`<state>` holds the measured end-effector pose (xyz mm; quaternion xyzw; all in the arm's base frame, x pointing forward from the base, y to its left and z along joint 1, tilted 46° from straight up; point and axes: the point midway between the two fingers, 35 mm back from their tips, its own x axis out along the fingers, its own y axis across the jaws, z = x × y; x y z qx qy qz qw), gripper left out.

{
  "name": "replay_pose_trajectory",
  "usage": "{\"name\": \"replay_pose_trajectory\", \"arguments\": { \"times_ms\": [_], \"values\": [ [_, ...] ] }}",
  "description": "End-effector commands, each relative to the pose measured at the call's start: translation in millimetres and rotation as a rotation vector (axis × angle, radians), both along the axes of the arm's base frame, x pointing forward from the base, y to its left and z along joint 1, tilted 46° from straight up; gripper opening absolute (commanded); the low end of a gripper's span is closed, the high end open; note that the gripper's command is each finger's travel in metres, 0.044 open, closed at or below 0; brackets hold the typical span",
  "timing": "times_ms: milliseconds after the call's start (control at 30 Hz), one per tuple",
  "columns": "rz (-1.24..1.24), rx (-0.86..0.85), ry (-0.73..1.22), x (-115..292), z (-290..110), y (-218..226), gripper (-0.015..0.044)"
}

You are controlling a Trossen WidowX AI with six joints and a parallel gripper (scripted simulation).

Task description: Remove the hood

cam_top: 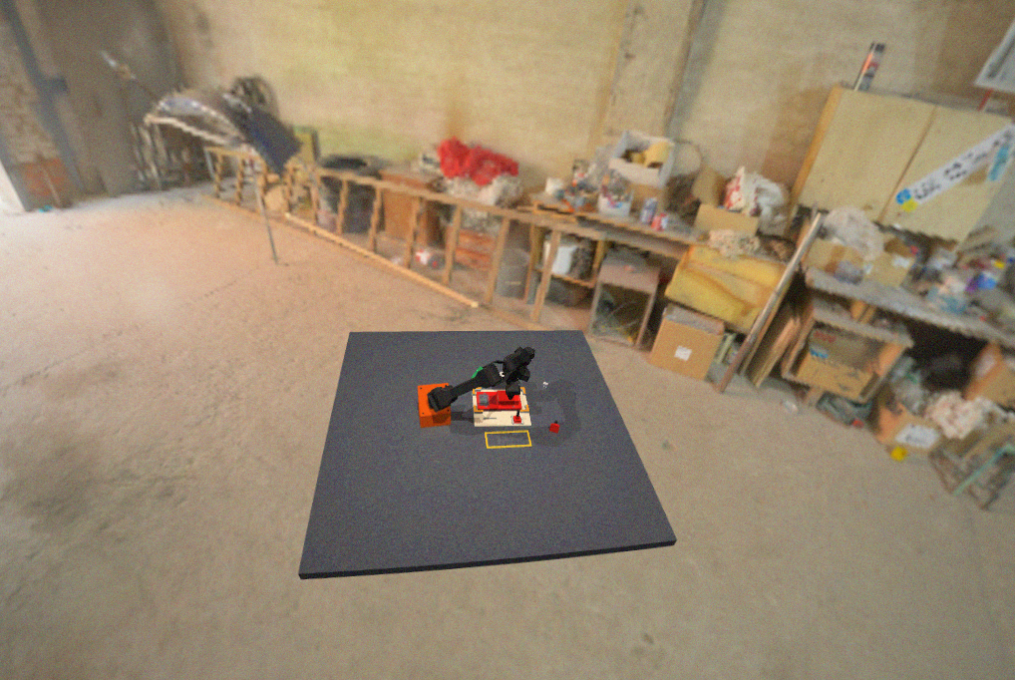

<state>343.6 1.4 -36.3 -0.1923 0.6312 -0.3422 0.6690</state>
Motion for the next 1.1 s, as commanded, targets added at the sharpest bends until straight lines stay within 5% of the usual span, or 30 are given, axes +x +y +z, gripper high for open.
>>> {"name": "replay_pose_trajectory", "arguments": {
  "times_ms": [0,1067],
  "values": [
    [0.003,-0.007,0.008,-3,-2,-3,0.0440],
    [0.003,-0.009,0.008,-5,-13,-15,0.0440]
  ]
}}
